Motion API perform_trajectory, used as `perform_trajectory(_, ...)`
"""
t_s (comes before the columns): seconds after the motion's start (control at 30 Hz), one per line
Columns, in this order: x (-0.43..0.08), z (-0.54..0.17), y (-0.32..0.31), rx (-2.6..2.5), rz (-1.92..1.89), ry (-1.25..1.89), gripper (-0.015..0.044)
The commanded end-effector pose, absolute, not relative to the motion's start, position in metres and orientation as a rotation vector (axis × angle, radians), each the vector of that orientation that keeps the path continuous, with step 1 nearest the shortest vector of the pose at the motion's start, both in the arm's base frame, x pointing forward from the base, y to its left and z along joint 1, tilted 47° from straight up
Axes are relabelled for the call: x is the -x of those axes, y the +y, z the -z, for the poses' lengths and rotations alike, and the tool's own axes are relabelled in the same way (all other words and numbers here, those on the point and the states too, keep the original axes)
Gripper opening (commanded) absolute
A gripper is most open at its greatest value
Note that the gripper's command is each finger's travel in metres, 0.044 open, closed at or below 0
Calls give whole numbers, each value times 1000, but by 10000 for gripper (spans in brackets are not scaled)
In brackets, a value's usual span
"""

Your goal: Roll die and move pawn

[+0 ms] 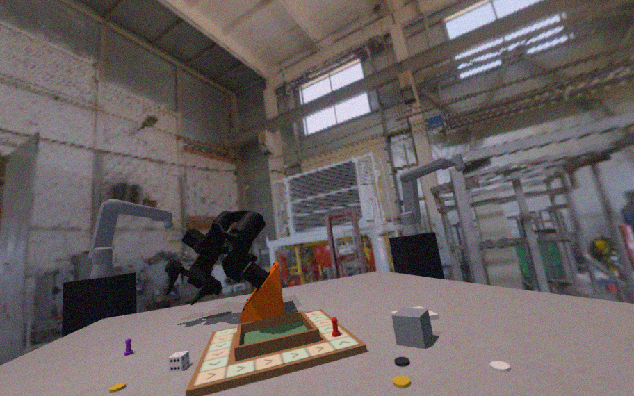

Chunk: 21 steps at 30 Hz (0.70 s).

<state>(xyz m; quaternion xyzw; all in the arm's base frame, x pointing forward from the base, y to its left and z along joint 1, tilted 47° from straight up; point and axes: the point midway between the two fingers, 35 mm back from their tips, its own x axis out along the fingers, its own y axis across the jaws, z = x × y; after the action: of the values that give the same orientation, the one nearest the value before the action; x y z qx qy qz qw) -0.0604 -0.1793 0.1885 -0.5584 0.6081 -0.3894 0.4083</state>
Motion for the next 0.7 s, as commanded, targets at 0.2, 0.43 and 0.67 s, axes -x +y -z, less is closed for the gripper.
perform_trajectory(0.2, 56, -190, -184, 1343, 999, 1459, 275)
perform_trajectory(0.43, 45, -193, -196, 1188, 1014, 1309, 275)
perform_trajectory(0.67, 16, -201, -213, 1019, 940, 1135, 275)
